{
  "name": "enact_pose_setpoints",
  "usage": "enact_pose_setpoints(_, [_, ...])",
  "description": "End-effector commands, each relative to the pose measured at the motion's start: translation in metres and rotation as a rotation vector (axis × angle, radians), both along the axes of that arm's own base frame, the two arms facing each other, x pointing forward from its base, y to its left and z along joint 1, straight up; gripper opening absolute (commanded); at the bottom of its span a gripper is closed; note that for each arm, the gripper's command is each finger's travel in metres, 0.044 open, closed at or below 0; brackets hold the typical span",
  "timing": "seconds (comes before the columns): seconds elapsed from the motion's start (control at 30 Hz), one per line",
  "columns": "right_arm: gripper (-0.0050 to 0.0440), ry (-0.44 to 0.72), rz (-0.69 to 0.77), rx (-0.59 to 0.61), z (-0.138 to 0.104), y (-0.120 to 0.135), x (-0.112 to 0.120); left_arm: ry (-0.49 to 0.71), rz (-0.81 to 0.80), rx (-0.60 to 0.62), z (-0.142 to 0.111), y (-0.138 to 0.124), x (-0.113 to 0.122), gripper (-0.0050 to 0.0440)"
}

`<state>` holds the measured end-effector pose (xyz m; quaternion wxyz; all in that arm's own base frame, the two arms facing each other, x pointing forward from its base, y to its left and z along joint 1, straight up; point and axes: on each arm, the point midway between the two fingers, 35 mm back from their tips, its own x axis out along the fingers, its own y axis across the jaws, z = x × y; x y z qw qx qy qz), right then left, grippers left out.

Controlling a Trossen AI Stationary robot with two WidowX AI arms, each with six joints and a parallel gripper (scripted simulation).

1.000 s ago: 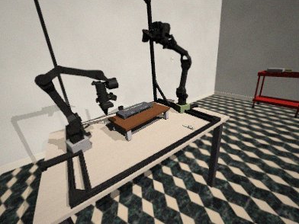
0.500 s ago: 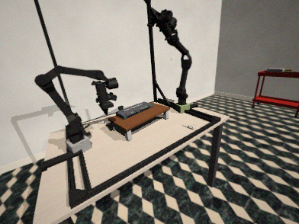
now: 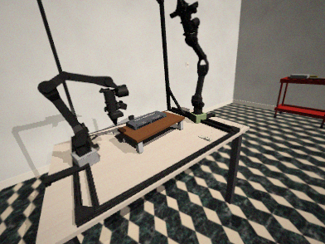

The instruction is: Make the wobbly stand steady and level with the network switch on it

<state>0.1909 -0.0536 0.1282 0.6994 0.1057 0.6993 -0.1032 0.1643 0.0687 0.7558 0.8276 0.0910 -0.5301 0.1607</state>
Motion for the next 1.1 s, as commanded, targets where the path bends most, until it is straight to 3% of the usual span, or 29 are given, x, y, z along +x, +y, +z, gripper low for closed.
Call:
enact_pose_setpoints(0.0, [0.0,0.0,0.0,0.0,0.0,0.0,0.0,-0.095,0.003,0.043,0.014,-0.011,-0.026,0.0])
enact_pose_setpoints(0.27, [0.0,0.0,0.0,0.0,0.0,0.0,0.0,-0.42,0.016,0.185,0.045,-0.049,-0.116,0.0])
enact_pose_setpoints(0.47, [0.0,0.0,0.0,0.0,0.0,0.0,0.0,-0.42,0.016,0.185,0.045,-0.049,-0.116,0.0])
enact_pose_setpoints(0.83, [0.0,0.0,0.0,0.0,0.0,0.0,0.0,-0.585,-0.671,0.033,0.048,-0.075,-0.146,0.0])
enact_pose_setpoints(1.07, [0.0,0.0,0.0,0.0,0.0,0.0,0.0,-0.578,-0.653,0.056,0.047,-0.073,-0.148,0.0])
